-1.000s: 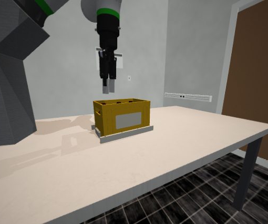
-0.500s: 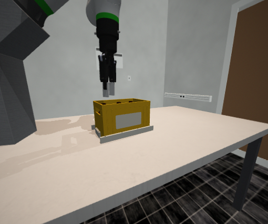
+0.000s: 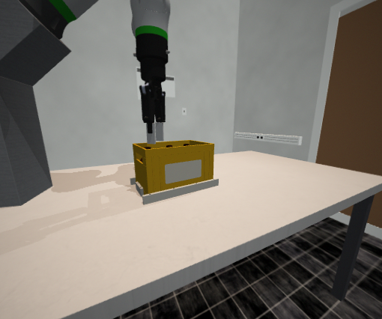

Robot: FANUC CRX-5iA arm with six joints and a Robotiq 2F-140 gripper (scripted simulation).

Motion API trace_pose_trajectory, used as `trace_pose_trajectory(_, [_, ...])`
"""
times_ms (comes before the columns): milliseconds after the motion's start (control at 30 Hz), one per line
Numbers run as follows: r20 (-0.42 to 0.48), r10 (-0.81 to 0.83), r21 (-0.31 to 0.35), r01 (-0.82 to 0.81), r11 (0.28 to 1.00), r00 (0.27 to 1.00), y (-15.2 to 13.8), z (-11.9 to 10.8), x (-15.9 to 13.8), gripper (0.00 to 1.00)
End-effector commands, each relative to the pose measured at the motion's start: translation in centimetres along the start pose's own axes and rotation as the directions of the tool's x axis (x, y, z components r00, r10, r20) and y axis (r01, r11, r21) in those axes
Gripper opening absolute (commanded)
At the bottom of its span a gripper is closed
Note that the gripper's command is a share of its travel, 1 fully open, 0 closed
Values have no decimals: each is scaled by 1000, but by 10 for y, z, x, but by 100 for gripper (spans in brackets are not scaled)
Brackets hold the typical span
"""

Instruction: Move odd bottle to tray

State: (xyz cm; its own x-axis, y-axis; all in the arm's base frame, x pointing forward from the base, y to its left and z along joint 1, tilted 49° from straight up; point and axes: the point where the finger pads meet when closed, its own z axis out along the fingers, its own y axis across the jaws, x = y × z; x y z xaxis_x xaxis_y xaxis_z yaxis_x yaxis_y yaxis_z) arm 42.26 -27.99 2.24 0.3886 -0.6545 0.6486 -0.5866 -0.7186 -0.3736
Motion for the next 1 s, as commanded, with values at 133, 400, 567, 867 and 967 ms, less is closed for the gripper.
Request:
trace_pose_trajectory(133, [-37, -3, -49, 1, 999, 999, 0, 5, 1, 44])
trace_pose_trajectory(400, [-37, -3, -49, 1, 999, 999, 0, 7, 1, 44])
trace_pose_trajectory(567, [-37, -3, -49, 1, 999, 999, 0, 7, 1, 44])
trace_pose_trajectory(867, [-37, -3, -49, 1, 999, 999, 0, 7, 1, 44])
trace_pose_trajectory(967, [-37, -3, -49, 1, 999, 999, 0, 7, 1, 44])
